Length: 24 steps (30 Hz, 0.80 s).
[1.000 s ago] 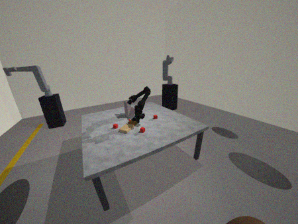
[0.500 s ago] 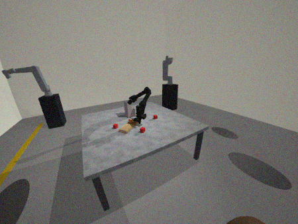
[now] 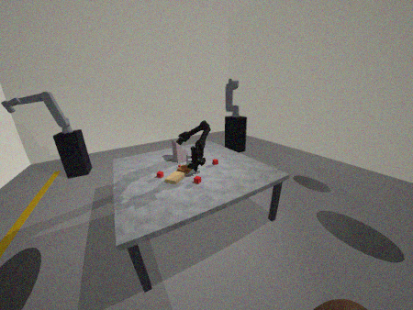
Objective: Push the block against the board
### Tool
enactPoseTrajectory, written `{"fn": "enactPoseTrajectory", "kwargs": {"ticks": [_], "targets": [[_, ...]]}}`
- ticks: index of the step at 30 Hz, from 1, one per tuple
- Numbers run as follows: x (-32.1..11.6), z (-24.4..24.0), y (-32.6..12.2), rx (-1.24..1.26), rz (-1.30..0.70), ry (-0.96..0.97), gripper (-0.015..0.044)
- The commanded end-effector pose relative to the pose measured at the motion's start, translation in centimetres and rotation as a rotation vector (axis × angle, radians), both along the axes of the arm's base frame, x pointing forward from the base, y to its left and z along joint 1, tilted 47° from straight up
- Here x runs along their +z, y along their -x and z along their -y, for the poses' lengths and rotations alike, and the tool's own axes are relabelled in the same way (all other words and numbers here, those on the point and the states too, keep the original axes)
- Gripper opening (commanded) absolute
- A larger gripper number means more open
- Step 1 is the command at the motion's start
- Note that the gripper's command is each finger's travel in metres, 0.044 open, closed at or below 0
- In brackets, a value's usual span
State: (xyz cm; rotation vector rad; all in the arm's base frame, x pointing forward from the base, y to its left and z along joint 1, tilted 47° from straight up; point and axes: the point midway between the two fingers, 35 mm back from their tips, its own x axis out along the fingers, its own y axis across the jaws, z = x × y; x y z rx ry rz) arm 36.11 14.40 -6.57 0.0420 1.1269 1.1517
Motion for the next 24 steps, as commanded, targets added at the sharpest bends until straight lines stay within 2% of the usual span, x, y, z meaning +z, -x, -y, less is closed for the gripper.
{"fn": "enactPoseTrajectory", "kwargs": {"ticks": [1, 5, 12, 19, 22, 24], "targets": [[0.2, 0.2, 0.0, 0.000, 0.000, 0.001, 0.0000], [3.6, 3.9, -0.2, -0.005, -0.001, 0.006, 0.0000], [2.8, 5.1, 0.2, -0.020, -0.001, 0.007, 0.0000], [-3.6, 12.0, 8.2, -0.013, -0.003, 0.029, 0.0000], [-5.3, 13.5, 12.3, -0.006, -0.004, 0.019, 0.0000], [-5.6, 13.7, 13.3, -0.004, -0.004, 0.015, 0.0000]]}}
